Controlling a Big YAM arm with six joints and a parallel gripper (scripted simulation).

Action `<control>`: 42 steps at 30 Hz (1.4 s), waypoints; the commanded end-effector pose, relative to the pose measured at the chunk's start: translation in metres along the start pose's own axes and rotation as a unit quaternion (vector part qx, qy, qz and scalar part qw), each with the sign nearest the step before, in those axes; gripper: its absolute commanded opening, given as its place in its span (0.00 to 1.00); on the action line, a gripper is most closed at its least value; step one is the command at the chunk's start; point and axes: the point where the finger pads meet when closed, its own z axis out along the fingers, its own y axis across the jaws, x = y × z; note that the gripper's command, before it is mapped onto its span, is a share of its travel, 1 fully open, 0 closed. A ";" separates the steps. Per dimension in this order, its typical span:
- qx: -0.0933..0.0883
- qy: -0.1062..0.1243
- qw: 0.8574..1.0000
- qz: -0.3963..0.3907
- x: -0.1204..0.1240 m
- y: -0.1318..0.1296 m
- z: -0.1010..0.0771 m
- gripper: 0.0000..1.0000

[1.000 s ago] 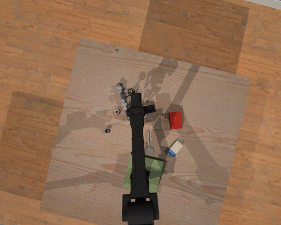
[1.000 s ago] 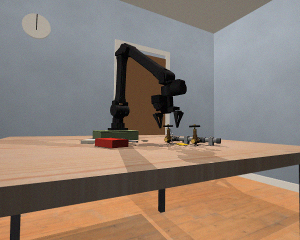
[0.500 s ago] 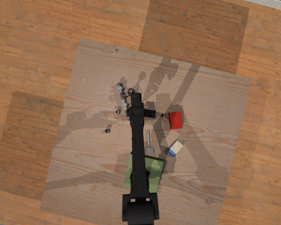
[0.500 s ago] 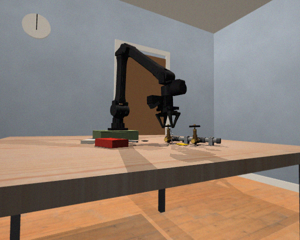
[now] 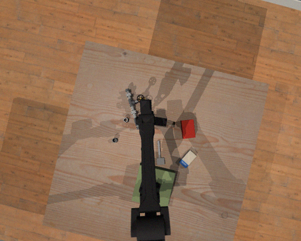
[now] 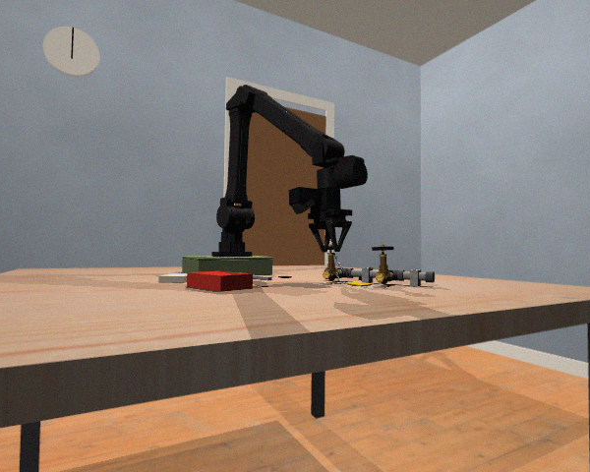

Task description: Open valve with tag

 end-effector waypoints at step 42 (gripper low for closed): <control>-0.015 -0.003 0.909 -0.416 0.003 0.011 -0.014 0.00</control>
